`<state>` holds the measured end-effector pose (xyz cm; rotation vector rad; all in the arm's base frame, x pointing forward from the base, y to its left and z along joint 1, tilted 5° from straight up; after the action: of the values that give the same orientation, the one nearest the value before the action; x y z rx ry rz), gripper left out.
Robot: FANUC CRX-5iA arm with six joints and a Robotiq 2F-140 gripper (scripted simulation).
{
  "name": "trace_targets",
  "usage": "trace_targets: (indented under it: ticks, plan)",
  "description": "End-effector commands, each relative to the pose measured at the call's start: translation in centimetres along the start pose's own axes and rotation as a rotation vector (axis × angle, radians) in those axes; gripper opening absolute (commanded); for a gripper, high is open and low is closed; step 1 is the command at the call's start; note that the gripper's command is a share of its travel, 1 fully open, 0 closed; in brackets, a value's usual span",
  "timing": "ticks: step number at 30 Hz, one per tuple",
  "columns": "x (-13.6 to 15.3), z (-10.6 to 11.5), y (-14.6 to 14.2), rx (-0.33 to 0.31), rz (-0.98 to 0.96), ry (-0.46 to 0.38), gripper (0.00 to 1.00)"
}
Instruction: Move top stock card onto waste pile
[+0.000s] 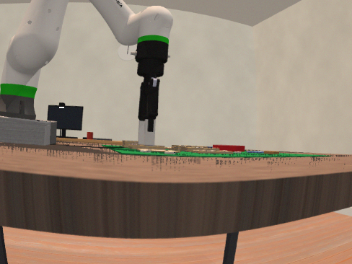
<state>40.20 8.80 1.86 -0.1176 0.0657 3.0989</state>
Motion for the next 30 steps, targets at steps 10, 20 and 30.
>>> trace_targets:
  ticks: [10,20,30]
  plan:
    - [-0.02,0.01,-0.01,0.000,0.000,0.000,0.50]
    - [-0.02,0.01,-0.01,0.000,0.000,0.000,0.50]
    - [-0.02,0.53,-0.01,0.000,0.000,0.000,0.50]
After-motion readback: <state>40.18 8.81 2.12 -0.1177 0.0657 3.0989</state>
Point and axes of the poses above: the point where the finger pads meet when closed, its own z axis back along the fingers, its own y axis across the jaws, x = y × z, the point moved 2 cm from there along z, back along the fingers, and after that the axes turned 14 degrees about -z, right-handed, at the moved point
